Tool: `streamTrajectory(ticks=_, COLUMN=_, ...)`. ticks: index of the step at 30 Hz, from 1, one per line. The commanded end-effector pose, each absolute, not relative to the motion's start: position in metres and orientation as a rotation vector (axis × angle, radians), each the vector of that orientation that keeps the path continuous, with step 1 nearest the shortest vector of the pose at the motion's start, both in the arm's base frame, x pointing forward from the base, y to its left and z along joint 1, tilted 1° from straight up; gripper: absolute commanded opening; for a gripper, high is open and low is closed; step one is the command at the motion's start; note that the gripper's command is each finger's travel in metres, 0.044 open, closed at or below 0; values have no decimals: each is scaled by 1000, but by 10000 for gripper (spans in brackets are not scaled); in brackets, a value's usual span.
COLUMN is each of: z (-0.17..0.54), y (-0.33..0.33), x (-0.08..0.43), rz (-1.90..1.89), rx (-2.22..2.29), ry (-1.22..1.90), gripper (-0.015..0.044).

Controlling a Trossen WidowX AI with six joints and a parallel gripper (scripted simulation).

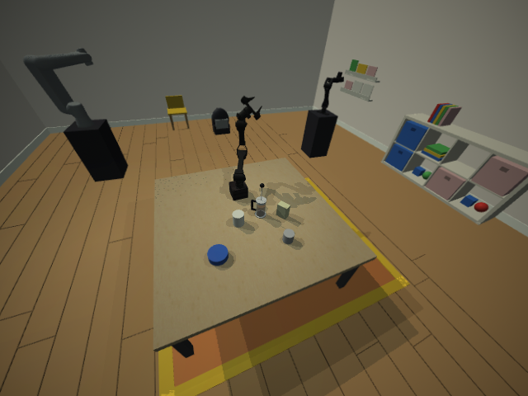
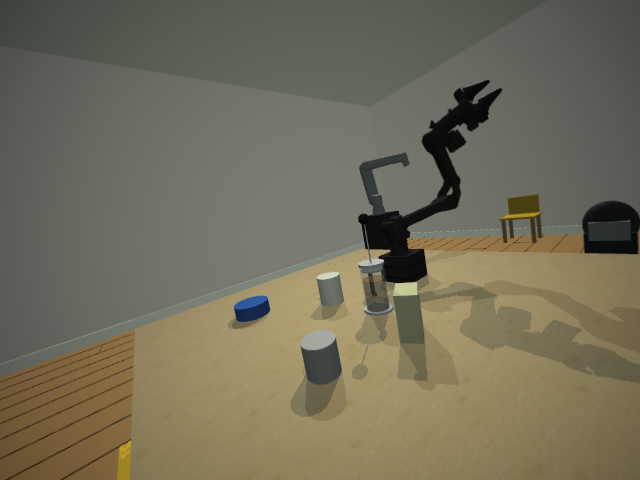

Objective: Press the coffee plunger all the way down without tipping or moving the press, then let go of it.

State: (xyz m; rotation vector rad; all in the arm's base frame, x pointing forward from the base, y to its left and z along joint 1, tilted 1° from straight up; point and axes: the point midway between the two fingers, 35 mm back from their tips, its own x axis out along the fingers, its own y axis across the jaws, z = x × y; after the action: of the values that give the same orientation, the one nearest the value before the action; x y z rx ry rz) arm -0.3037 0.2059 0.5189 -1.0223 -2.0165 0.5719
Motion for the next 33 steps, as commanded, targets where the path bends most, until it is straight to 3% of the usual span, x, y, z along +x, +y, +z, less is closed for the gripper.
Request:
streamTrajectory(ticks=1, z=521, y=204, x=-303, rz=572, rx=-1011, ry=-2012, gripper=426)
streamTrajectory(ticks=7, z=565, y=163, x=-268, rz=565, rx=-742, ry=-1884, gripper=440)
streamTrajectory(ticks=19, z=620, y=79, x=-111, rz=494, rx=-233, ry=-1405, gripper=440)
streamTrajectory(ticks=26, z=599, y=55, x=0, rz=459, rx=-23, ry=-1028, gripper=440)
streamTrajectory(ticks=33, z=536, y=53, x=101, rz=429, rx=92, ry=-605, gripper=440)
